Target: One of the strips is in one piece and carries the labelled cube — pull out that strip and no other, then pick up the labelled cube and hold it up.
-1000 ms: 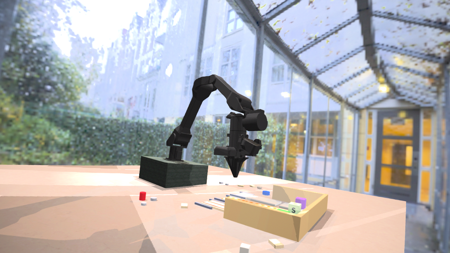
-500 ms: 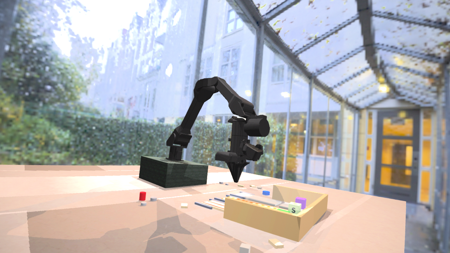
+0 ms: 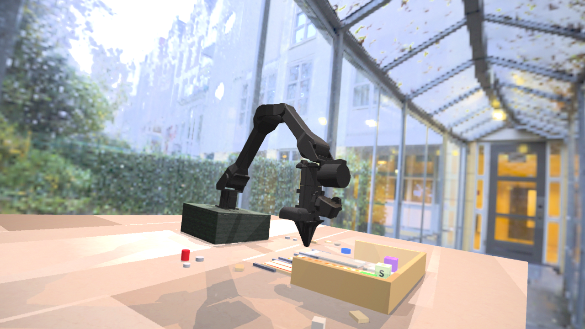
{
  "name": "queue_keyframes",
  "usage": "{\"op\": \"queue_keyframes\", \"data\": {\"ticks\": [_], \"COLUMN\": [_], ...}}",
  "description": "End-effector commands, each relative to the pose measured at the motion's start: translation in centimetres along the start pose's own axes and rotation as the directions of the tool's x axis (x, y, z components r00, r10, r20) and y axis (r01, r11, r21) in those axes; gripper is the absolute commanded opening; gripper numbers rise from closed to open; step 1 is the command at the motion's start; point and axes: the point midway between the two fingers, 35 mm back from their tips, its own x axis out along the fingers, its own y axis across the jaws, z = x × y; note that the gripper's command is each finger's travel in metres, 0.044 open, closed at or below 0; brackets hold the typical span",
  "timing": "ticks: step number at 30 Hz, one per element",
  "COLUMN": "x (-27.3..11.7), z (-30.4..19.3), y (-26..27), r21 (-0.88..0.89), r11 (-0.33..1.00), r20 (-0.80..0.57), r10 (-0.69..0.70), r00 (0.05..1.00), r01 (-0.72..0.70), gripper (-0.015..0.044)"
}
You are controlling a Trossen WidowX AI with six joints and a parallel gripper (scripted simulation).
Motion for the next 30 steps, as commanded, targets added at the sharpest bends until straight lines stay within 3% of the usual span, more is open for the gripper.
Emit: {"op": "queue_keyframes", "data": {"ticks": [1,30], "x": [1.0,3.4], "z": [-0.5,-0.9], "y": [0.0,0.0], "r21": [0.002,0.002], "r11": [1.000,1.000], "r20": [-0.017,-0.018], "r10": [-0.001,-0.001], "r00": [1.000,1.000], "r01": [0.001,0.001], "gripper": [0.0000,0.0000]}}
